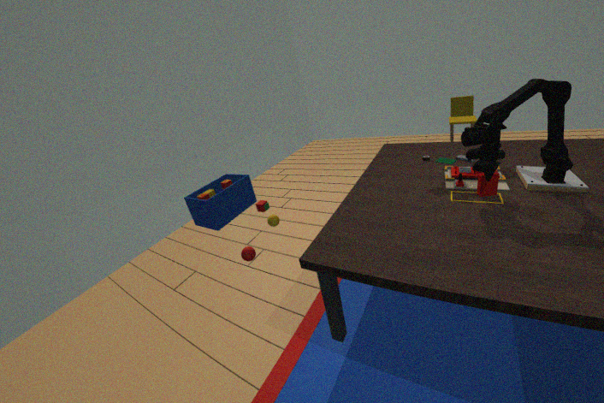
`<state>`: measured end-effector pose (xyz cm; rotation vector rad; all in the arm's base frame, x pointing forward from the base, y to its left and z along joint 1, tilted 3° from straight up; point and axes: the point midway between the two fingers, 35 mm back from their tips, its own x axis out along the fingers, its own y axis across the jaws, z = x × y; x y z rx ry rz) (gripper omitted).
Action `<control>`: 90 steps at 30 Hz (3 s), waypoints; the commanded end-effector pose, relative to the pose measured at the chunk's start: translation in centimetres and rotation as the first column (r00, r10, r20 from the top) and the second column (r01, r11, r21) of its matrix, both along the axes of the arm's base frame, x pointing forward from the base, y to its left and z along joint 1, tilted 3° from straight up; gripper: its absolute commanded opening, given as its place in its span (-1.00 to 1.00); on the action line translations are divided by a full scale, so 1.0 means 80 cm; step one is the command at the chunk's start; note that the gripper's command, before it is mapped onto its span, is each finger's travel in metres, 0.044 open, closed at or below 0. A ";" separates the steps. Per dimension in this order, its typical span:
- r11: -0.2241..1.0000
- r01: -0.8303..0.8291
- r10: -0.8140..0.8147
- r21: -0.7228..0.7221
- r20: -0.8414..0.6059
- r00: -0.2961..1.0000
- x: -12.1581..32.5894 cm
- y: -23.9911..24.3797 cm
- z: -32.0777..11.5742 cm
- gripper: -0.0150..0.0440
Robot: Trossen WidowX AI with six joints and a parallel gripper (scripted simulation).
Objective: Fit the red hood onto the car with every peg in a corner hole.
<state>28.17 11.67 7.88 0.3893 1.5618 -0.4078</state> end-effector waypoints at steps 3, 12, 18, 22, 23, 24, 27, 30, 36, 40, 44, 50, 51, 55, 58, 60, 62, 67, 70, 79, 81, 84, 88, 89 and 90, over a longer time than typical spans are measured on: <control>0.999 0.032 -0.032 -0.006 0.004 0.999 0.001 -0.001 0.001 -0.49; 0.997 0.079 -0.078 -0.007 0.005 0.997 0.002 -0.002 0.001 -0.49; 0.994 0.110 -0.110 -0.008 0.005 0.994 0.002 -0.002 0.001 -0.49; 0.991 0.130 -0.130 -0.008 0.006 0.991 0.002 -0.003 0.001 -0.49; 0.991 0.135 -0.135 -0.009 0.006 0.991 0.002 -0.003 0.001 -0.49; 0.990 0.141 -0.141 -0.009 0.006 0.990 0.002 -0.003 0.001 -0.49; 0.988 0.156 -0.156 -0.009 0.006 0.988 0.002 -0.003 0.001 -0.49; 0.985 0.171 -0.171 -0.009 0.006 0.985 0.002 -0.003 0.001 -0.49; 0.979 0.202 -0.202 -0.010 0.007 0.979 0.003 -0.004 0.001 -0.49; 0.975 0.223 -0.222 -0.011 0.007 0.975 0.003 -0.004 0.001 -0.49; 0.970 0.243 -0.243 -0.011 0.007 0.970 0.003 -0.004 0.001 -0.49; 0.962 0.273 -0.273 -0.012 0.008 0.962 0.003 -0.005 0.001 -0.49; 0.961 0.278 -0.278 -0.012 0.008 0.961 0.003 -0.005 0.001 -0.49; 0.954 0.298 -0.298 -0.013 0.008 0.955 0.003 -0.005 0.001 -0.49; 0.950 0.313 -0.313 -0.013 0.008 0.950 0.003 -0.005 0.001 -0.49; 0.946 0.323 -0.323 -0.013 0.009 0.946 0.003 -0.006 0.001 -0.49; 0.943 0.333 -0.332 -0.013 0.009 0.943 0.004 -0.006 0.001 -0.49; 0.934 0.357 -0.357 -0.014 0.009 0.934 0.004 -0.006 0.001 -0.49; 0.928 0.372 -0.371 -0.014 0.010 0.928 0.004 -0.006 0.001 -0.49; 0.910 0.415 -0.415 -0.015 0.011 0.910 0.004 -0.007 0.001 -0.49; 0.905 0.424 -0.424 -0.015 0.011 0.906 0.004 -0.007 0.001 -0.49; 0.899 0.438 -0.438 -0.016 0.011 0.899 0.004 -0.007 0.001 -0.49; 0.889 0.457 -0.457 -0.016 0.012 0.890 0.004 -0.008 0.001 -0.49; 0.887 0.461 -0.461 -0.016 0.012 0.887 0.004 -0.008 0.001 -0.49; 0.885 0.466 -0.466 -0.016 0.012 0.885 0.005 -0.008 0.001 -0.49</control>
